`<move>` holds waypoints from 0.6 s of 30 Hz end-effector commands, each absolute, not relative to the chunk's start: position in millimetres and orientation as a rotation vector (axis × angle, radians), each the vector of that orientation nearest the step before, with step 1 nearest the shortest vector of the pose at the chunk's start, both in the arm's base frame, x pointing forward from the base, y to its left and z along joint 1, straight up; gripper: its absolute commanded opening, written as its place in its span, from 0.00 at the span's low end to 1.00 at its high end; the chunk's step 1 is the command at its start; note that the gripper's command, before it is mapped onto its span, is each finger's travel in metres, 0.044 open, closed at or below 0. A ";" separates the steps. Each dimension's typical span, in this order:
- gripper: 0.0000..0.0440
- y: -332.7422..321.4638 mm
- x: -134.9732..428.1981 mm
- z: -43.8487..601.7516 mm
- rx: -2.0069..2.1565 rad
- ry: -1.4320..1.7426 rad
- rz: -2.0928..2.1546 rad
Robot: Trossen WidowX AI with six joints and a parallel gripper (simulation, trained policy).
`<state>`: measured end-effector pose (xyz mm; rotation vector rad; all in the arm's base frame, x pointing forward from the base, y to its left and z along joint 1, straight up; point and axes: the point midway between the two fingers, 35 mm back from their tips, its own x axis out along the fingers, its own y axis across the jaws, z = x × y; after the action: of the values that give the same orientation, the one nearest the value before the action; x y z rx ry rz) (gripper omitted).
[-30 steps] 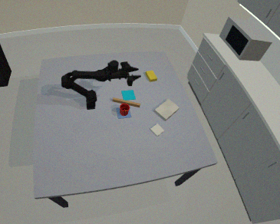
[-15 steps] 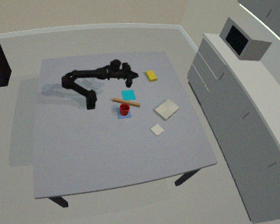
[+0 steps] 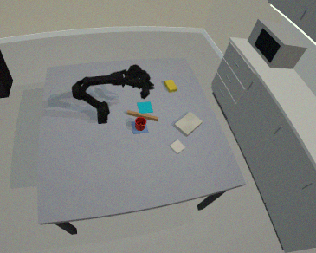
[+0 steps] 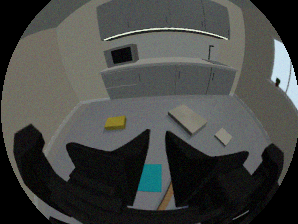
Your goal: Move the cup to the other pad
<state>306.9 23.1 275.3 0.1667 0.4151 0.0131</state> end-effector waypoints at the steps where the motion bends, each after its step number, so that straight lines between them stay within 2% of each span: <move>1: 0.20 26.8 305.6 272.6 0.185 0.482 0.015; 10: 0.19 31.0 300.4 260.0 0.195 0.639 0.004; 18: 0.22 31.8 293.8 248.9 0.186 0.777 -0.014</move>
<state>296.1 30.7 250.7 0.1841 0.7258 -0.0113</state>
